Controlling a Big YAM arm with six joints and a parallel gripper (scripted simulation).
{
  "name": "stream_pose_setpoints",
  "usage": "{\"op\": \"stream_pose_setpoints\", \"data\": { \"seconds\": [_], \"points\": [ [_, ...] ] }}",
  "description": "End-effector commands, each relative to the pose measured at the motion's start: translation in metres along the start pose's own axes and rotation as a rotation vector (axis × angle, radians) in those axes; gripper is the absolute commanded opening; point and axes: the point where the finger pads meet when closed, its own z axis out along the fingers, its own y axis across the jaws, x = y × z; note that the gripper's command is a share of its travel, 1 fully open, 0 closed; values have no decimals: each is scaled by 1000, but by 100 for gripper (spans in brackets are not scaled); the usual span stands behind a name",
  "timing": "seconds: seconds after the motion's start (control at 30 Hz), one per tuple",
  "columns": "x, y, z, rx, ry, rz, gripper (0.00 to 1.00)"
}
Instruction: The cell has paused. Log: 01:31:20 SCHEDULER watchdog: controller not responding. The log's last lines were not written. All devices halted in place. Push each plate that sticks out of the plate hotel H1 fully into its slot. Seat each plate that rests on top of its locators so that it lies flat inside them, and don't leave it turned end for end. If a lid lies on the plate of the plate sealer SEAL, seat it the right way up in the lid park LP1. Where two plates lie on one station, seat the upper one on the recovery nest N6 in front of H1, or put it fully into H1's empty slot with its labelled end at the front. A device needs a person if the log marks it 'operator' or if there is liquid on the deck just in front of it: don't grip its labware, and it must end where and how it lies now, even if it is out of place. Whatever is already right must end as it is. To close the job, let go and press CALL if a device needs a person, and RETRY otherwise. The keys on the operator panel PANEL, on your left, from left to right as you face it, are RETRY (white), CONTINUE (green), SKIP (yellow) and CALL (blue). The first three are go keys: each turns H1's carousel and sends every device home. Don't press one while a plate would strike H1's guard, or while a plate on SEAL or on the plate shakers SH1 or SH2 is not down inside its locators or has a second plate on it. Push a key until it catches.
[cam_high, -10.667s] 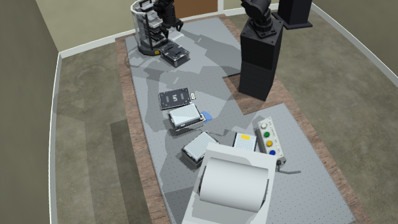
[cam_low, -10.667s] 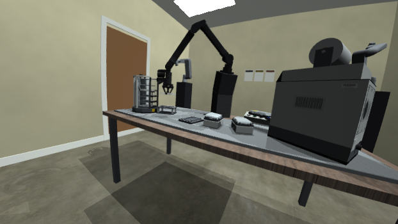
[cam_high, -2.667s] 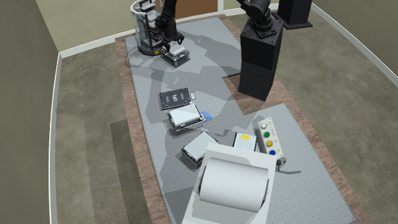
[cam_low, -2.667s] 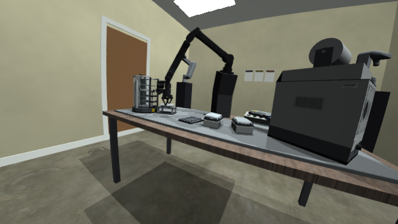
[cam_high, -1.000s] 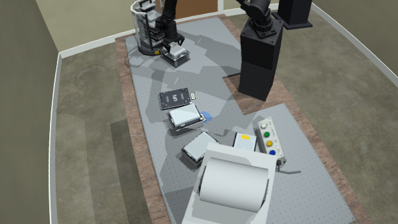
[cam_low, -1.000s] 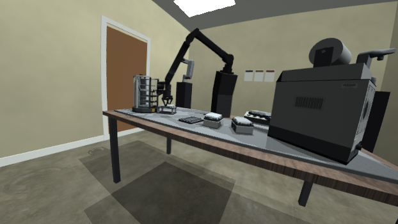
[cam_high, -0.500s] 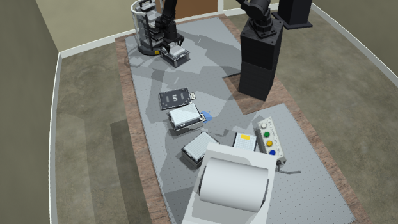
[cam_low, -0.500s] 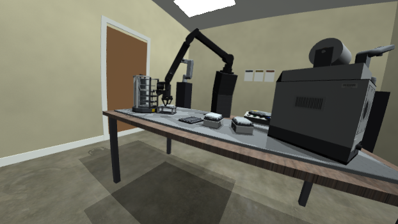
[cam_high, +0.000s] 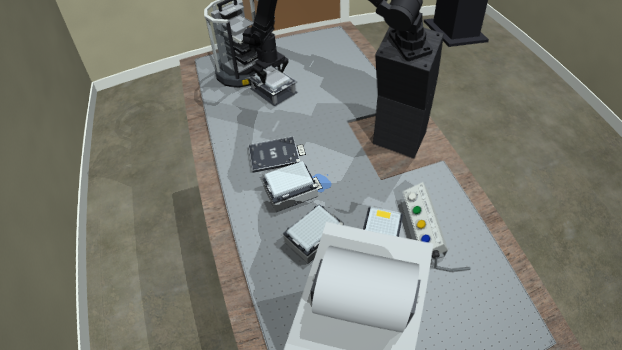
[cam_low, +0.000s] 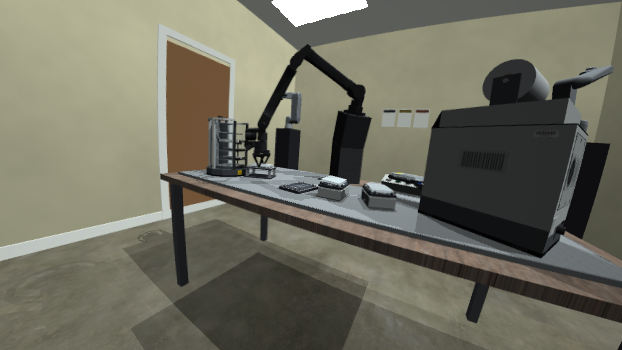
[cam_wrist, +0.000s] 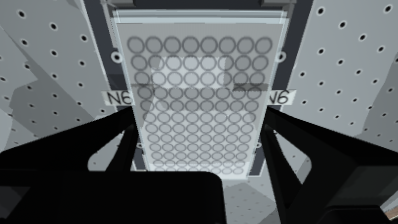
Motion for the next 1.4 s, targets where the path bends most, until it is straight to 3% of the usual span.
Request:
{"op": "stream_pose_setpoints", "data": {
  "seconds": [0.0,0.33,0.37,1.1,1.17,1.23,1.37],
  "points": [
    [-12,13,7,-11,-22,-12,84],
    [-11,12,7,-9,-18,-11,84],
    [-11,12,7,-9,-18,-11,100],
    [-11,12,7,-9,-18,-11,100],
    [-28,20,-25,-19,-49,-22,100],
    [-14,6,-27,-11,-23,-9,100],
    [-15,2,-39,-11,-25,-2,100]
  ]
}}
